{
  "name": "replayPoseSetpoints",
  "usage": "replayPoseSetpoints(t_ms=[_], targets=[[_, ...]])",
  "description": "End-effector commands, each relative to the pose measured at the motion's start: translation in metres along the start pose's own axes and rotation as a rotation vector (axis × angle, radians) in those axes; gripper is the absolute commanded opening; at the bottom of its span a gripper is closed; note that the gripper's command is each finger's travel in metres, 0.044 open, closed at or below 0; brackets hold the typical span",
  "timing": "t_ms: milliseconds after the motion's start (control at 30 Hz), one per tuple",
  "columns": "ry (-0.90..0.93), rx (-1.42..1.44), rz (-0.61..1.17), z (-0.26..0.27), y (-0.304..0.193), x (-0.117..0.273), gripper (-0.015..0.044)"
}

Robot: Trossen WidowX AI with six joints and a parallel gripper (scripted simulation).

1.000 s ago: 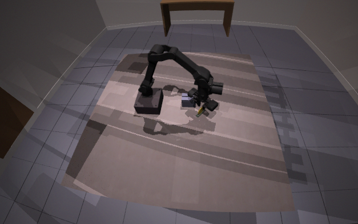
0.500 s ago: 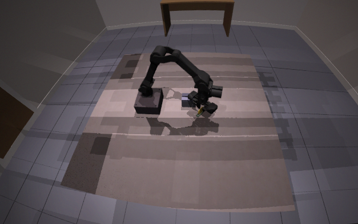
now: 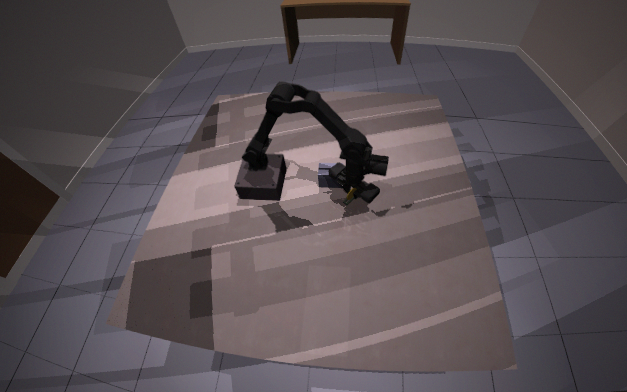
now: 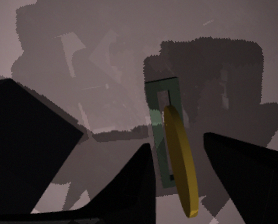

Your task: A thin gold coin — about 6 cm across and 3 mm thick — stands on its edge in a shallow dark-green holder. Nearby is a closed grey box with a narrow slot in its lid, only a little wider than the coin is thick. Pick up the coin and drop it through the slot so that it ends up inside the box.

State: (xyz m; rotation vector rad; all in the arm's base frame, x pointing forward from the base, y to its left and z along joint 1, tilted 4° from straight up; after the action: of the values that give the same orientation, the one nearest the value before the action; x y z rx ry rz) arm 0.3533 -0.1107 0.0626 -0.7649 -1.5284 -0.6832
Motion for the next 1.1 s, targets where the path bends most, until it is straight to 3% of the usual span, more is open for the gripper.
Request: replayPoseSetpoints(t_ms=[0,133,567,1067], targets=[[0.012,0.006,0.004,0.002,-0.001,-0.005,0.0108],[0.012,0.006,0.004,0.002,-0.001,-0.005,0.0003],[0.012,0.006,0.004,0.001,0.0,-0.004,0.0],[0.011,0.006,0.003,-0.002,0.002,0.034,0.0]])
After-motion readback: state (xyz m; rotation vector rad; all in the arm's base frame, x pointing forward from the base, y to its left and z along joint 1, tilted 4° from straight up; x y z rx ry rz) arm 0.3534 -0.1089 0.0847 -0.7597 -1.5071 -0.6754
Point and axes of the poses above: the point midway between the two fingers, 35 mm back from their tips, its own x axis back along the fingers, its own z axis across the jaws, y = z × x, the point moved 8 cm from there along x, back along the fingers, and after that the axes turned 8 degrees about -x, right-handed, at the moved point
